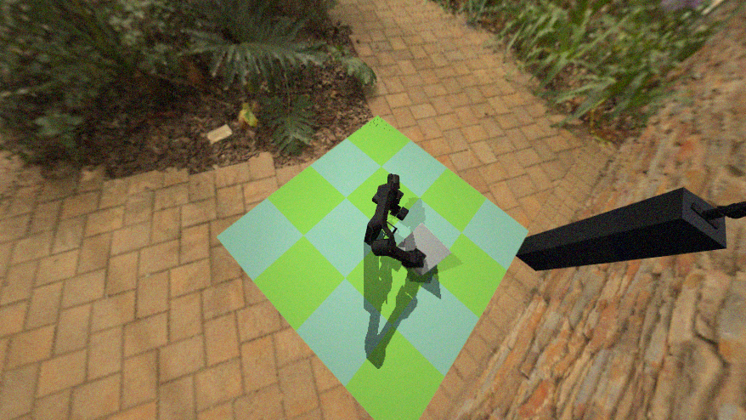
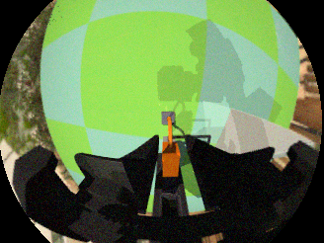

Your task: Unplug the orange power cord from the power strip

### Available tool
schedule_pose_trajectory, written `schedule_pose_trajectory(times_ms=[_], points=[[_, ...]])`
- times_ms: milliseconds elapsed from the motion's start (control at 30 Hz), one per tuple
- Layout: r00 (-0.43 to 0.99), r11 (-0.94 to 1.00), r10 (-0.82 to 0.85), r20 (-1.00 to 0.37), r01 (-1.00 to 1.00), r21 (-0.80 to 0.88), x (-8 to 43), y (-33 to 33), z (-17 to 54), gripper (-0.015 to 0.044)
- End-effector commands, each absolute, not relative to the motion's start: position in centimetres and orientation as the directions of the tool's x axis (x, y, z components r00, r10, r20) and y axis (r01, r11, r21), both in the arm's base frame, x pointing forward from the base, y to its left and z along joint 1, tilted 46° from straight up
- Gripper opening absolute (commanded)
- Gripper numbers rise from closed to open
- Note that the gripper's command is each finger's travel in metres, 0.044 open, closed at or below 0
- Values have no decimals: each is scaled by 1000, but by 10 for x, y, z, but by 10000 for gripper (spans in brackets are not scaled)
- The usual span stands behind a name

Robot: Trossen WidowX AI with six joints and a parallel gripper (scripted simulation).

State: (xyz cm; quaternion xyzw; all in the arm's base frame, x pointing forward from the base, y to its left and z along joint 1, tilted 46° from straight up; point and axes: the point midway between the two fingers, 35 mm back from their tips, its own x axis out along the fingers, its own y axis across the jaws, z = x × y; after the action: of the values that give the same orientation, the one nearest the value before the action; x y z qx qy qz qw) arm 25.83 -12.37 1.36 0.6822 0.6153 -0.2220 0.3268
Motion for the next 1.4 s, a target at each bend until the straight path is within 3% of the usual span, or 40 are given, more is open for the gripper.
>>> schedule_pose_trajectory(times_ms=[0, 1367], points=[[153, -32, 689, -709, 983, 180, 258, -129, 18, 160], [152, -33, 691, -707, 983, 179, 253, -97, 46, 160]])
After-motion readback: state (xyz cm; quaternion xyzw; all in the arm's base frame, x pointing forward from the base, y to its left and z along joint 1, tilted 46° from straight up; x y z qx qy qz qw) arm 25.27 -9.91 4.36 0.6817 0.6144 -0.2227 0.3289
